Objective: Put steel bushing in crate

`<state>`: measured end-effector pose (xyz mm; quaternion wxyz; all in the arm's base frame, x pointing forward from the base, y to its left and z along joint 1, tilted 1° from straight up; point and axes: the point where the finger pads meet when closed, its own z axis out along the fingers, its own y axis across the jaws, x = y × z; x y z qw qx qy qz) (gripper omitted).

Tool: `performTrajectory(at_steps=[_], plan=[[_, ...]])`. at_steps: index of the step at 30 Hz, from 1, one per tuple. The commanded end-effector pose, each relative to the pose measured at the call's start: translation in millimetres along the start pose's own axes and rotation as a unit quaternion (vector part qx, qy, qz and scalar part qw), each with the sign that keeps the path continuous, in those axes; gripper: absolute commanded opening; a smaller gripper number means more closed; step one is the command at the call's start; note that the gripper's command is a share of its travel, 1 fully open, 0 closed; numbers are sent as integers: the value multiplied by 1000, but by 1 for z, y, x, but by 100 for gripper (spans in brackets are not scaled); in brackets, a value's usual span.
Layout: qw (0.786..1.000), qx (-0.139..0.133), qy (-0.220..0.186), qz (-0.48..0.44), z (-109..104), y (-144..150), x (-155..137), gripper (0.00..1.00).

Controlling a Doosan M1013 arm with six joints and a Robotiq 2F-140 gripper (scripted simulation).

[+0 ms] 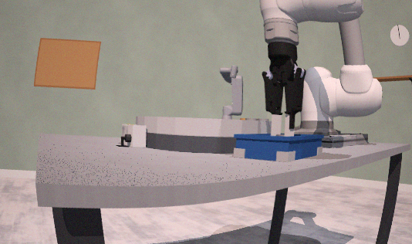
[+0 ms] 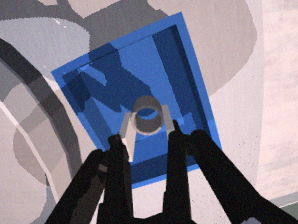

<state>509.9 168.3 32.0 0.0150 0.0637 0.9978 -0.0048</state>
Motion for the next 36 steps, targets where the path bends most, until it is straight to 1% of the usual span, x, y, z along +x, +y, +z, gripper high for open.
performTrajectory(at_steps=[1,36], plan=[[1000,0,0,0,0,0,0,0],[1000,0,0,0,6,0,0,0]])
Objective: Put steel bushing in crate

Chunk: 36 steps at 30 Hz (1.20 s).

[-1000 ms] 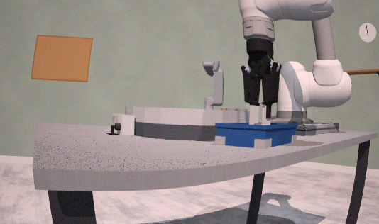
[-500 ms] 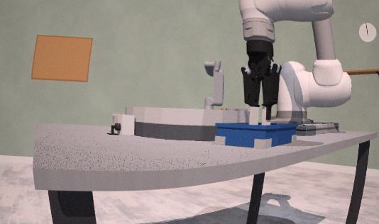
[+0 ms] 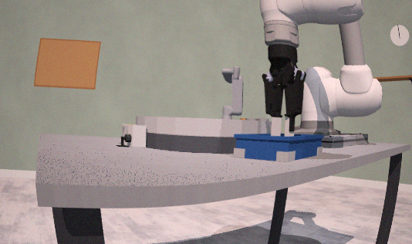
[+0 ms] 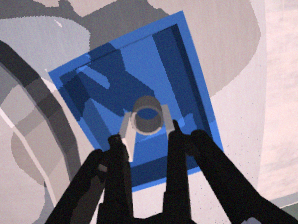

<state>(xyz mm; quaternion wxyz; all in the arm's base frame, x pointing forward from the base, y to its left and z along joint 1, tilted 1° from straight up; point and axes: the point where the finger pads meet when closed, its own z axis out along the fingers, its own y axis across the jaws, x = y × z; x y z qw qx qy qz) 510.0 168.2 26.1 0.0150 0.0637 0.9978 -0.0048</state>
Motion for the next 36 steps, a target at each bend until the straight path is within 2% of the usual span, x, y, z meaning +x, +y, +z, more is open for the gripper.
performTrajectory(at_steps=[1,31,32,36], plan=[[1000,0,0,0,0,0,0,0],[1000,0,0,0,0,0,0,0],[1000,0,0,0,0,0,0,28],[1000,0,0,0,0,0,0,28]])
